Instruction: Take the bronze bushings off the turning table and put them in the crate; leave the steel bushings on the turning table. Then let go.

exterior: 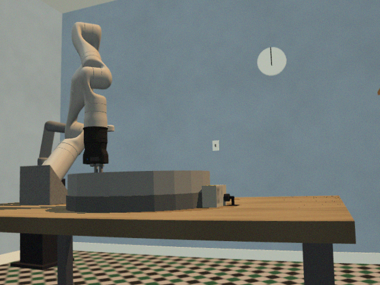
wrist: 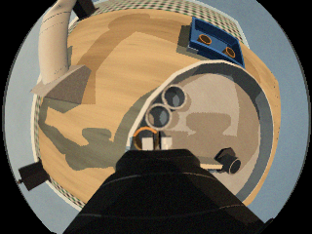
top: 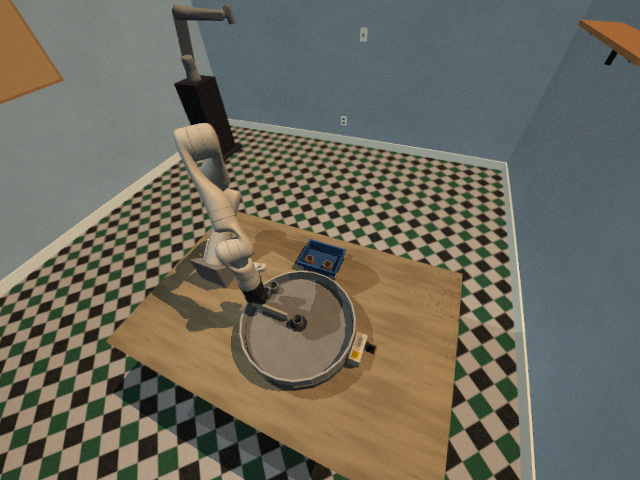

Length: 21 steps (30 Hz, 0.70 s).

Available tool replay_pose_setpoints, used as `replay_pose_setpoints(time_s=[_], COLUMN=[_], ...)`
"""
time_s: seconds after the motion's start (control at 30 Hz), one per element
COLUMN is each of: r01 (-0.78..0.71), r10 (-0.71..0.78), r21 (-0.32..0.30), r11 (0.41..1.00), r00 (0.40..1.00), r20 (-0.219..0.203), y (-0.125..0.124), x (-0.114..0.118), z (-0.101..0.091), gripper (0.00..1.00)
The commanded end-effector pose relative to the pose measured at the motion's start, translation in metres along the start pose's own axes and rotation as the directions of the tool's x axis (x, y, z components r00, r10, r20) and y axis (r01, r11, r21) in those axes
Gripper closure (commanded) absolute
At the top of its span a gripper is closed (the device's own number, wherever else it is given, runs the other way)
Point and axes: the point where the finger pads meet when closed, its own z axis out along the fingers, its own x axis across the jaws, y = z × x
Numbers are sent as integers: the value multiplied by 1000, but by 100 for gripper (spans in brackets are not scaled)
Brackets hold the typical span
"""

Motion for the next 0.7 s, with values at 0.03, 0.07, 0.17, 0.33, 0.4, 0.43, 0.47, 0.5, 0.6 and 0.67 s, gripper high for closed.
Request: replay_pose_setpoints(time_s=[0.03, 0.07, 0.17, 0.33, 0.4, 0.43, 0.47, 0.5, 0.6, 0.67], r01=[0, 0, 0, 0, 0, 0, 0, 0, -1, -1], r10=[0, 0, 0, 0, 0, 0, 0, 0, 1, 1], r21=[-2, -2, -2, -2, -2, -2, -2, -2, -1, -1], r11=[1000, 1000, 1000, 1000, 1000, 1000, 1000, 1000, 1000, 1000], r00=[1000, 1000, 1000, 1000, 1000, 1000, 1000, 1000, 1000, 1000], r20=[-1, -1, -1, -1, -1, -1, -1, -1, 1, 3], y=[1, 1, 1, 1, 1, 1, 1, 1, 1, 1], x=[0, 0, 0, 0, 0, 0, 0, 0, 1, 3], z=[-1, -1, -1, -1, -1, -1, -1, -1, -1, -1], gripper=[100, 100, 100, 100, 100, 100, 100, 100, 100, 100])
